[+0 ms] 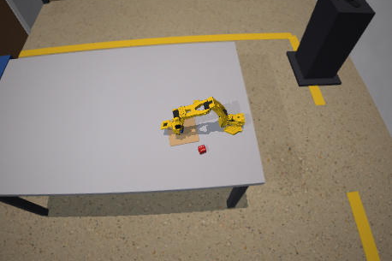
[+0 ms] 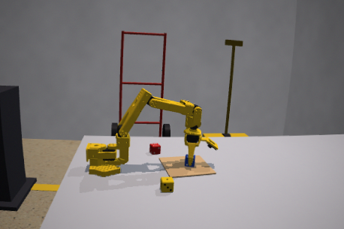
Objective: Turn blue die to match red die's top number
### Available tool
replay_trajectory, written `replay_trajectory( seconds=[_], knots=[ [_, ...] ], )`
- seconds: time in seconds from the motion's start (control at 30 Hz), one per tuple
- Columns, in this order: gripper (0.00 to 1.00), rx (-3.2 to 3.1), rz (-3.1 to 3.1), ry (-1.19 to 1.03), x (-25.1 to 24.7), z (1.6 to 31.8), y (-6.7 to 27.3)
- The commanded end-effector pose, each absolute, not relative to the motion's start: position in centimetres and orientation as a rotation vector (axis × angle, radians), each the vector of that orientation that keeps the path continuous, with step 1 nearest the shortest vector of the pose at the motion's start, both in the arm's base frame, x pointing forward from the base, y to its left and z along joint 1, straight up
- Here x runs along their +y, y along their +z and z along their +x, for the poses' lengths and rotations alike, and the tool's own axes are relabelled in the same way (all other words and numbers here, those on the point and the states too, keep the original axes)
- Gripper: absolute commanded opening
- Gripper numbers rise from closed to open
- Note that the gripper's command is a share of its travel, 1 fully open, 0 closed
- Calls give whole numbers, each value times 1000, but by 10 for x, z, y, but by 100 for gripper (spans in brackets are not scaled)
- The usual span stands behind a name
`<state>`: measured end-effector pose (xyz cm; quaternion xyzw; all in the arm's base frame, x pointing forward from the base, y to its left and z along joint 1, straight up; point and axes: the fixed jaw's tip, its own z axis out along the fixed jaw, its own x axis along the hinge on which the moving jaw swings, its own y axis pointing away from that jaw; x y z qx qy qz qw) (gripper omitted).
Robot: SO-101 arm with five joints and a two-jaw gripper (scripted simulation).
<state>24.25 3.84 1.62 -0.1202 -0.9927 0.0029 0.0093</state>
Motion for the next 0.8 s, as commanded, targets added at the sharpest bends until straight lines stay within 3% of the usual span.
replay_trajectory(
  seconds=[0.0, 0.77],
  knots=[
    [35, -3226, -372, -44, 42, 257, 40],
    [27, -3226, -372, -41, 37, 256, 40]
  ],
)
